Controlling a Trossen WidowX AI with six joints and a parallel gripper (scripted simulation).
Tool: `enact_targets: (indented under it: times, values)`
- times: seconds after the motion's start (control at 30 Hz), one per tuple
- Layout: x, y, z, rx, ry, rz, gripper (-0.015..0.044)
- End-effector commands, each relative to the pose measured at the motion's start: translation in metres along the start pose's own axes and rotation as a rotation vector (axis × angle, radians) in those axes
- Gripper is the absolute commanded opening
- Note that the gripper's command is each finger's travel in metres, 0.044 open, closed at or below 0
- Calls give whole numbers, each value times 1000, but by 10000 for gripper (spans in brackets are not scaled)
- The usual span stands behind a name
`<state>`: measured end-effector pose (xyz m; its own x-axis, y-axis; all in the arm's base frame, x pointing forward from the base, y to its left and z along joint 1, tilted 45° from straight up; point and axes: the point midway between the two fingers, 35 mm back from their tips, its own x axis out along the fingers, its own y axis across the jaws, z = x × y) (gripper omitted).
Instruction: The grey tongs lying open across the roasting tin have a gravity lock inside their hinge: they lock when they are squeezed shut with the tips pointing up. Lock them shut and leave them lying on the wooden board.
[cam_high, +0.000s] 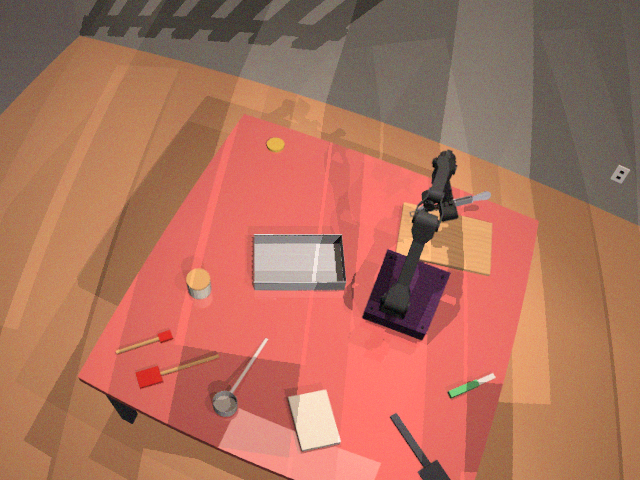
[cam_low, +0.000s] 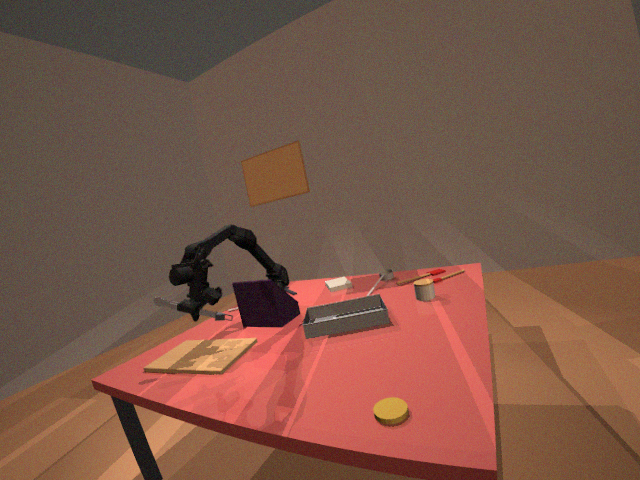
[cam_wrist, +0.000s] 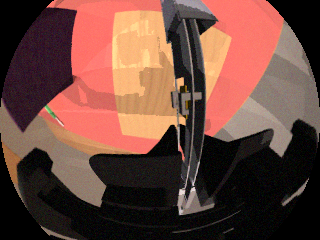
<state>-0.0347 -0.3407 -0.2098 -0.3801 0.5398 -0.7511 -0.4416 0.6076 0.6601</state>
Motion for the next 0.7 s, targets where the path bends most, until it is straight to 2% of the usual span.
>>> enact_targets:
  times: [0.0, 0.33, 0.67]
  values:
    - [-3, 1, -3, 1, -91, -14, -150]
    - [-12, 11, -7, 15, -319, -45, -150]
    - [-13, 11, -7, 16, -334, -47, -150]
